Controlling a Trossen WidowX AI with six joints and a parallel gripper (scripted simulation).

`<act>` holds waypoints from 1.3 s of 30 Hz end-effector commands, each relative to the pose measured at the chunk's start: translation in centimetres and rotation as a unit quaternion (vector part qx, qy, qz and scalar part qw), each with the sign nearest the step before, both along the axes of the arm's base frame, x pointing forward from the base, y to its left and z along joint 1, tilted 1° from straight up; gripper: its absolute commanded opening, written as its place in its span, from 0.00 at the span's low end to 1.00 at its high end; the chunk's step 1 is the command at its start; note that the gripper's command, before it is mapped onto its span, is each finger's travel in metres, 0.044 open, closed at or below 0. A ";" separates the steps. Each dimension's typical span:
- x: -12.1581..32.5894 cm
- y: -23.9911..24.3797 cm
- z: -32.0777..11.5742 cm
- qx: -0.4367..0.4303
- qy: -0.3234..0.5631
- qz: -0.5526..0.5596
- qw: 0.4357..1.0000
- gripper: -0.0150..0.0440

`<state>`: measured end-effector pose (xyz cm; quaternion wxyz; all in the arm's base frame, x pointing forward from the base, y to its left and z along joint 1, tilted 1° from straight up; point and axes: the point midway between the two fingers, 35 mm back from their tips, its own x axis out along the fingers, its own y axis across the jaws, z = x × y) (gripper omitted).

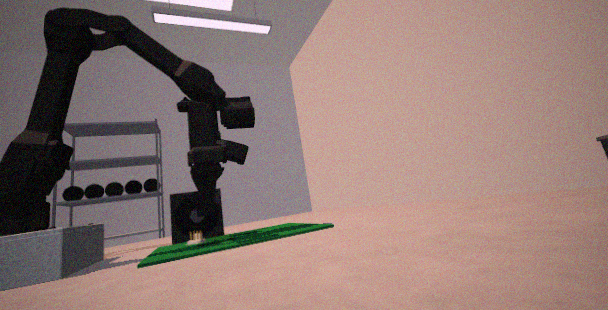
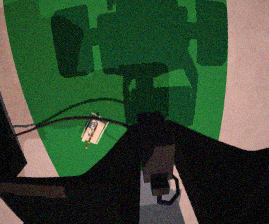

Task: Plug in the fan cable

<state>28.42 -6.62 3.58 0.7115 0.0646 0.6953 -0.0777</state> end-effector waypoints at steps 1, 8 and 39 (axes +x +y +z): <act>-0.5 1.7 -0.1 0.002 0.002 -0.073 0.997 0.25; -1.0 4.3 -0.2 0.005 0.000 -0.190 0.982 0.25; -1.4 6.1 -0.2 0.007 -0.002 -0.300 0.954 0.25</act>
